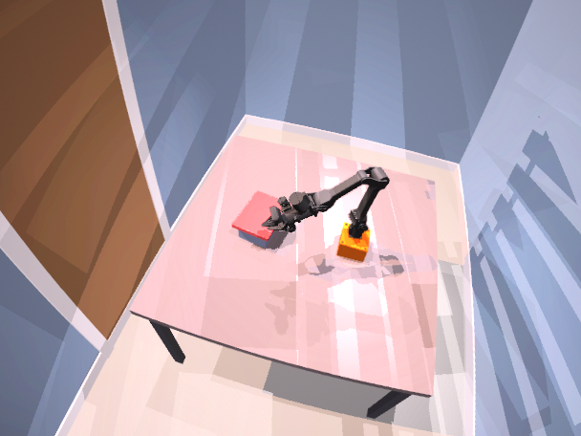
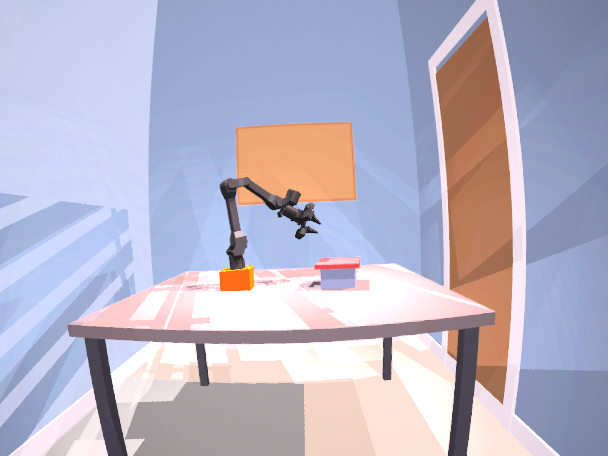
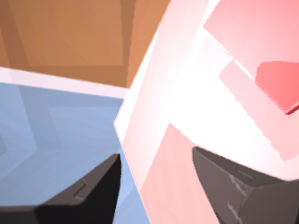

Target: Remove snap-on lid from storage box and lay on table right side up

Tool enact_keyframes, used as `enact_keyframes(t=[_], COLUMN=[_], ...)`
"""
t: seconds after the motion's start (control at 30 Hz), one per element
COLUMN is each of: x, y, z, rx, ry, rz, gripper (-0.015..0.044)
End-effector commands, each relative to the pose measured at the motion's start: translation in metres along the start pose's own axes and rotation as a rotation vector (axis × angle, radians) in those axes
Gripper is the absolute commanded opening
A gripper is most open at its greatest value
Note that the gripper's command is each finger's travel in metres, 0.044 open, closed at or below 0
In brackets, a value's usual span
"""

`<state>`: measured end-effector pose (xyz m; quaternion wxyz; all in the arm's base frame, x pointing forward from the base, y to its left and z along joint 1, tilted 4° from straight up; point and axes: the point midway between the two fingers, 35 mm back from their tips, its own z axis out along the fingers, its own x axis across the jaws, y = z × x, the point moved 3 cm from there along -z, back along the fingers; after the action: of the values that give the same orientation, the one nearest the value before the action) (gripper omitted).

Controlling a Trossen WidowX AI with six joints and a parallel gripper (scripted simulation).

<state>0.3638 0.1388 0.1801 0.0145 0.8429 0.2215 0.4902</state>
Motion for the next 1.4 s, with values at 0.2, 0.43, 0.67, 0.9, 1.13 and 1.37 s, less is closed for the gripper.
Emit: enact_keyframes(t=[0.2, 0.43, 0.67, 0.9, 1.13, 1.37], x=[-0.102, -0.118, -0.116, -0.158, -0.167, -0.168], y=[0.071, 0.079, 0.077, 0.065, 0.062, 0.064], z=[-0.055, -0.065, -0.062, -0.040, -0.037, -0.029], rx=[-0.344, -0.407, -0.390, -0.407, -0.407, -0.406], ry=[-0.229, -0.254, -0.257, -0.255, -0.255, -0.255], rz=[0.545, 0.629, 0.610, 0.629, 0.629, 0.628], gripper=[0.0235, 0.0235, 0.0235, 0.0235, 0.0235, 0.0235])
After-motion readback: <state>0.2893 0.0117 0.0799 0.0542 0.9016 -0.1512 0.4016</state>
